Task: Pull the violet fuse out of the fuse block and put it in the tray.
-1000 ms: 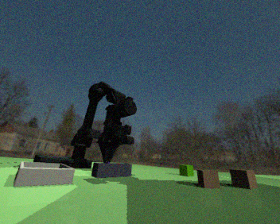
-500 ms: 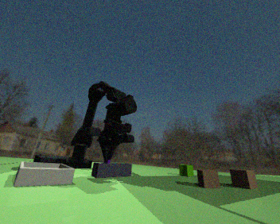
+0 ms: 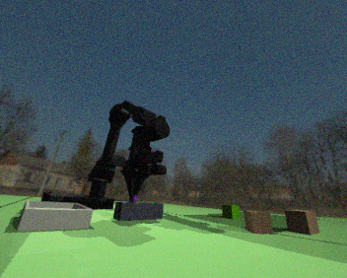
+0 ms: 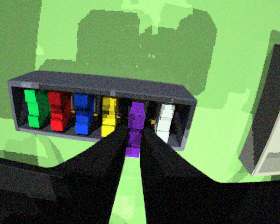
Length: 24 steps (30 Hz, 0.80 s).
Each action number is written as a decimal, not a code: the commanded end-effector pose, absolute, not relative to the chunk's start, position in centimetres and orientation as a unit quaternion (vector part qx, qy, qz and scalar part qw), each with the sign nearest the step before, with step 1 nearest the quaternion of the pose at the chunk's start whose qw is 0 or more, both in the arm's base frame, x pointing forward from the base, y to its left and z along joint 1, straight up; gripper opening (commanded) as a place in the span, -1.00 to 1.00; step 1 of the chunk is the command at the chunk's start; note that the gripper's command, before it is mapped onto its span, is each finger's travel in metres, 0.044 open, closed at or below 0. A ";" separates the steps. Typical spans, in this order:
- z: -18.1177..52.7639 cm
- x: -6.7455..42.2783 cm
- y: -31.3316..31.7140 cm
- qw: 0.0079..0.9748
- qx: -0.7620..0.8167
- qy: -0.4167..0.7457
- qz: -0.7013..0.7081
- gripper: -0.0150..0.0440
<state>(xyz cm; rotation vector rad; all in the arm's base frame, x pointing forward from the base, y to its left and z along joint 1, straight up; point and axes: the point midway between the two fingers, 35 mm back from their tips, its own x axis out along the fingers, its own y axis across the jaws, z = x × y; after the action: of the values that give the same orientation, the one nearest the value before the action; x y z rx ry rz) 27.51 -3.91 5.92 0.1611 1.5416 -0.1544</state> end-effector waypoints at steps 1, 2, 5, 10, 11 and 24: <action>6.4 27.6 -4.0 0.715 0.072 0.692 -0.071 -0.49; 6.5 27.6 -4.0 0.715 0.072 0.692 -0.071 -0.49; 6.6 27.6 -4.0 0.715 0.072 0.692 -0.071 -0.49; 6.9 27.6 -4.0 0.715 0.072 0.692 -0.071 -0.49; 6.9 27.6 -4.0 0.715 0.072 0.692 -0.071 -0.49; 7.5 27.5 -4.0 0.715 0.071 0.692 -0.071 -0.49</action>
<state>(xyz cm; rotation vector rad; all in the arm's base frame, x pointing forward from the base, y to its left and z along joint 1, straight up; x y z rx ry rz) 27.45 -3.89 7.09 0.1608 1.5424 -0.1540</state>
